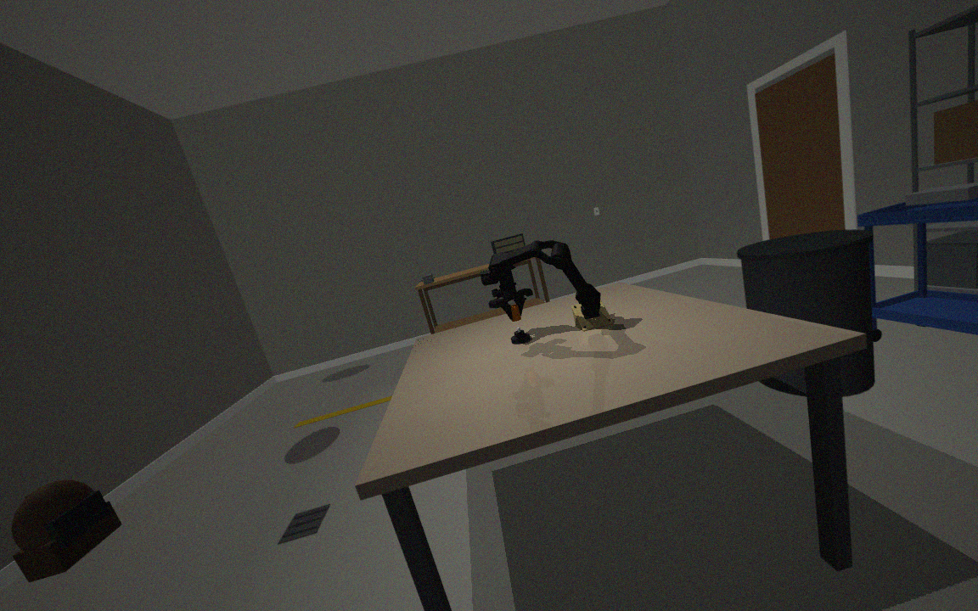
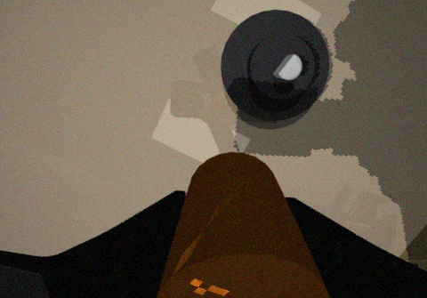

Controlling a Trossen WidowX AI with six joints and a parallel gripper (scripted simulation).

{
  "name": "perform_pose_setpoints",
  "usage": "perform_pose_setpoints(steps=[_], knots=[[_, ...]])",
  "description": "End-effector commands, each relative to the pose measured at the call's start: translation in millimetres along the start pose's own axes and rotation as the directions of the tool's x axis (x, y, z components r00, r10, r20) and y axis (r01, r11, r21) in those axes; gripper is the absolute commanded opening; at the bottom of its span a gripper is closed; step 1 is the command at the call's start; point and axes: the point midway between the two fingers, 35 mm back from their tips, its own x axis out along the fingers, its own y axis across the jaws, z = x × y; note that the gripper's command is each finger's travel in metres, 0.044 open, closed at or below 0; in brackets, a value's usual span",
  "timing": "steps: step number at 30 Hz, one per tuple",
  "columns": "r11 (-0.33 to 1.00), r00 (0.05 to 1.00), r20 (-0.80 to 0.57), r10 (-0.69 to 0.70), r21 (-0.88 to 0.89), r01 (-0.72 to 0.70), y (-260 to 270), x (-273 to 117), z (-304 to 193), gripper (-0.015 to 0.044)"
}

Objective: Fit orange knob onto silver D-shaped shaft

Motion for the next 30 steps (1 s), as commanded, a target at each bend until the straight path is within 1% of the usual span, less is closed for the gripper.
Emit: perform_pose_setpoints(steps=[1,18,24,30], knots=[[1.0,1.0,0.005,0.0,-0.003,0.0,-7,5,14,0.0],[1.0,1.0,0.005,0.0,-0.004,0.0,-31,26,57,0.0],[1.0,1.0,0.005,0.0,-0.003,0.0,-31,28,57,0.0],[1.0,1.0,0.005,0.001,-0.001,-0.001,-31,42,58,0.0]])
